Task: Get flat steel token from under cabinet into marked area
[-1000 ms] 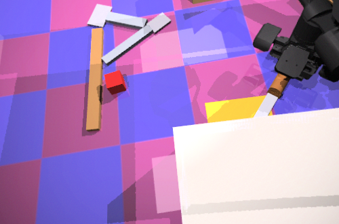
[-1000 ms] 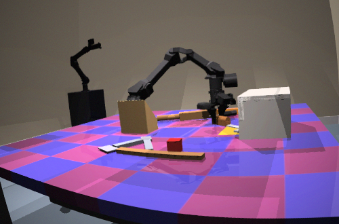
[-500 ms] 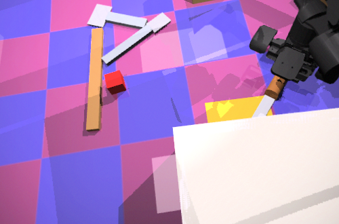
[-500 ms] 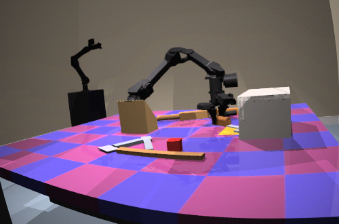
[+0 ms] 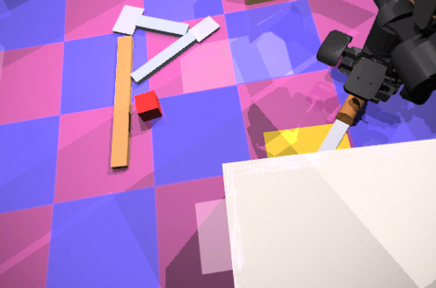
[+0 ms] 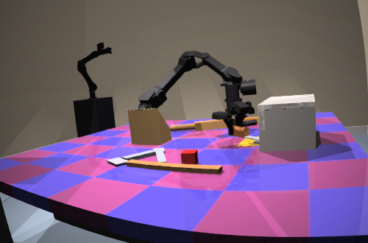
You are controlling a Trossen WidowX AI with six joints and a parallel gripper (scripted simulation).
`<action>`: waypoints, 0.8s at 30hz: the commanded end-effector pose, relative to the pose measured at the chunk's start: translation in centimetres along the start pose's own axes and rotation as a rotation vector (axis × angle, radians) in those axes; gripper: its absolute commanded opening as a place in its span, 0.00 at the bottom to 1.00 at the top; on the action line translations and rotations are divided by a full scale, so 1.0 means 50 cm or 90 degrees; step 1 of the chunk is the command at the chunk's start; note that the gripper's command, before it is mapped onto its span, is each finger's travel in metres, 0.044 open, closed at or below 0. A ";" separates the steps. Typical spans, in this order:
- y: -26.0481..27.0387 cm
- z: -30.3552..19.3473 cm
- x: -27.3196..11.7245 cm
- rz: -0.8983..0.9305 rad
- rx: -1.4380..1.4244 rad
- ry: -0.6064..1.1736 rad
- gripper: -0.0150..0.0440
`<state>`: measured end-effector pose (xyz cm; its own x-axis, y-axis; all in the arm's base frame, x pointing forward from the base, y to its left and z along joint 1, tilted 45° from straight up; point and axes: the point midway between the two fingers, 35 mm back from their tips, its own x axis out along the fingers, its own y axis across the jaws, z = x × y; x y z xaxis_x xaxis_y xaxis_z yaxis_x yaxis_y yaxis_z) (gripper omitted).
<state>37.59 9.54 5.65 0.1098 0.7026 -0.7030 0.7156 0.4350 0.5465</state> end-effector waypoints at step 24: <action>0.002 -0.077 0.002 -0.005 0.002 0.000 0.25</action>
<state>35.47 11.40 7.16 0.1075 0.7016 -0.7044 0.7183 0.4350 0.5430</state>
